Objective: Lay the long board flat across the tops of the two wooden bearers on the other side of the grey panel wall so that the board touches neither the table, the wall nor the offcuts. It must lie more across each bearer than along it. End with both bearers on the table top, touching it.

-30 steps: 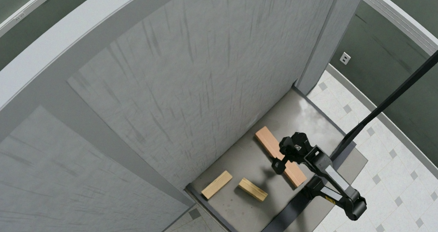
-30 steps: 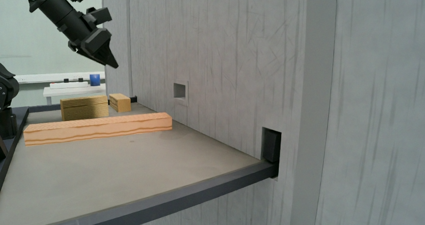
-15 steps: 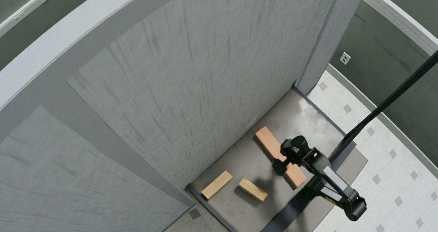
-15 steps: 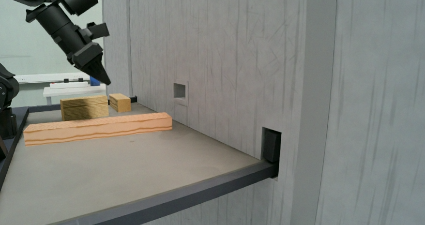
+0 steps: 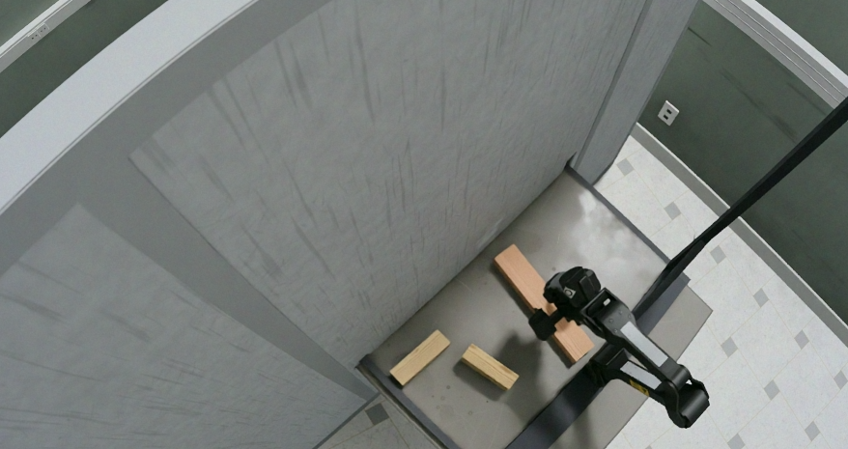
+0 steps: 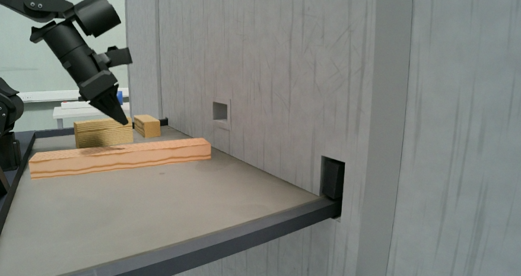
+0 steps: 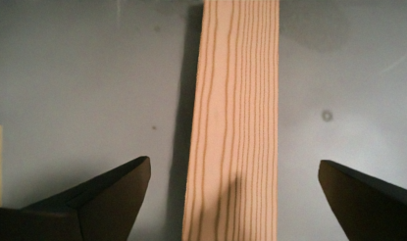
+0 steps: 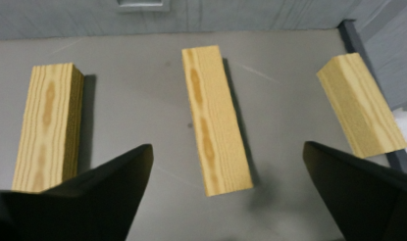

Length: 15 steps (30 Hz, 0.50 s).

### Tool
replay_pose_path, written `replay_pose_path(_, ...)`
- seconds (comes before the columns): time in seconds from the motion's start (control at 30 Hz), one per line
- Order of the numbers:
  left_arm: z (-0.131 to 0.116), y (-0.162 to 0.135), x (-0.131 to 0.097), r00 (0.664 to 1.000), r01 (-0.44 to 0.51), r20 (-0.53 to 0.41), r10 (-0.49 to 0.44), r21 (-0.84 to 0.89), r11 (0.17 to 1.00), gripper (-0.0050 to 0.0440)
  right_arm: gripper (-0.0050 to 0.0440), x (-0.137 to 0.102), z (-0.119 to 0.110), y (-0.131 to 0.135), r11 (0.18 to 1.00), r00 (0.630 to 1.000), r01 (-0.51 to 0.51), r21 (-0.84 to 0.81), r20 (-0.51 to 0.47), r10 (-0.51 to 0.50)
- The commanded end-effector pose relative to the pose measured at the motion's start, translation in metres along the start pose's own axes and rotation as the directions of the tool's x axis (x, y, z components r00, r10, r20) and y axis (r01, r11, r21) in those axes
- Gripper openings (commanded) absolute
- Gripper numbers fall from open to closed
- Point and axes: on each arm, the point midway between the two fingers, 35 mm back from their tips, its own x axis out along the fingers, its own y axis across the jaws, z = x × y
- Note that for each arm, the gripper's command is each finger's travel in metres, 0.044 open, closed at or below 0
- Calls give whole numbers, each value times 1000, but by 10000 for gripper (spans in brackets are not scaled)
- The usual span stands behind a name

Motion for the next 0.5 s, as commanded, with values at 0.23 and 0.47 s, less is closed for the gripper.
replay_pose_path(0.23, -15, -4, 18, 999, 18, -39, -16, 50, 999, 400, 400, 3, -11, 19, 1000, 999, -17, 0, -51, 17)
replay_pose_path(0.47, -23, -3, 25, 998, 10, -60, -6, 68, 998, 400, 400, 3, -15, 27, 1000, 997, -31, 0, -71, 31)
